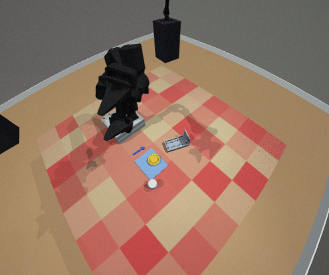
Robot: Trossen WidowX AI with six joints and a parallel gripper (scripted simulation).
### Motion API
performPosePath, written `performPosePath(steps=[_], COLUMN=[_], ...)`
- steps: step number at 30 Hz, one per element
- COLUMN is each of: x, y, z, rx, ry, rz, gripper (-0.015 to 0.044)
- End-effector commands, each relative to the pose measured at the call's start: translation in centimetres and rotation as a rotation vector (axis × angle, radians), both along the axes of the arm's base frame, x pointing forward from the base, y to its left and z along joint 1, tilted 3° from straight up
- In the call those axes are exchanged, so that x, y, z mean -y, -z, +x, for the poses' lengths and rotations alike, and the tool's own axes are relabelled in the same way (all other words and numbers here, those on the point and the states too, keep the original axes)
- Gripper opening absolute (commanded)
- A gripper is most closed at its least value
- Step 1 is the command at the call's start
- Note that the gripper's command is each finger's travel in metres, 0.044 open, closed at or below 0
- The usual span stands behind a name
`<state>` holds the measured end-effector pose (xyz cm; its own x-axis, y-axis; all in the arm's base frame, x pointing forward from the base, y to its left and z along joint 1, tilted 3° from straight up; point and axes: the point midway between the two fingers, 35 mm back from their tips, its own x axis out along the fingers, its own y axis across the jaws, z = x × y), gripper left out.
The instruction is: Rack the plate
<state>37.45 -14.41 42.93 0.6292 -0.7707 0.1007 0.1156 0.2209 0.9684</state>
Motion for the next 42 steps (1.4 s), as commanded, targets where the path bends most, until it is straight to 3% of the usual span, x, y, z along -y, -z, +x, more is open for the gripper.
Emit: performPosePath(steps=[1,22,42], x=[-0.2,-1.5,-3.6], y=[2.7,14.1,25.7], z=[1.6,5.4,4.8], rx=[-0.16,-0.811,-1.369], ry=[-0.037,-0.265,-0.628], rz=[-0.046,-0.242,-0.403], gripper=[0.04,0.04,0.04])
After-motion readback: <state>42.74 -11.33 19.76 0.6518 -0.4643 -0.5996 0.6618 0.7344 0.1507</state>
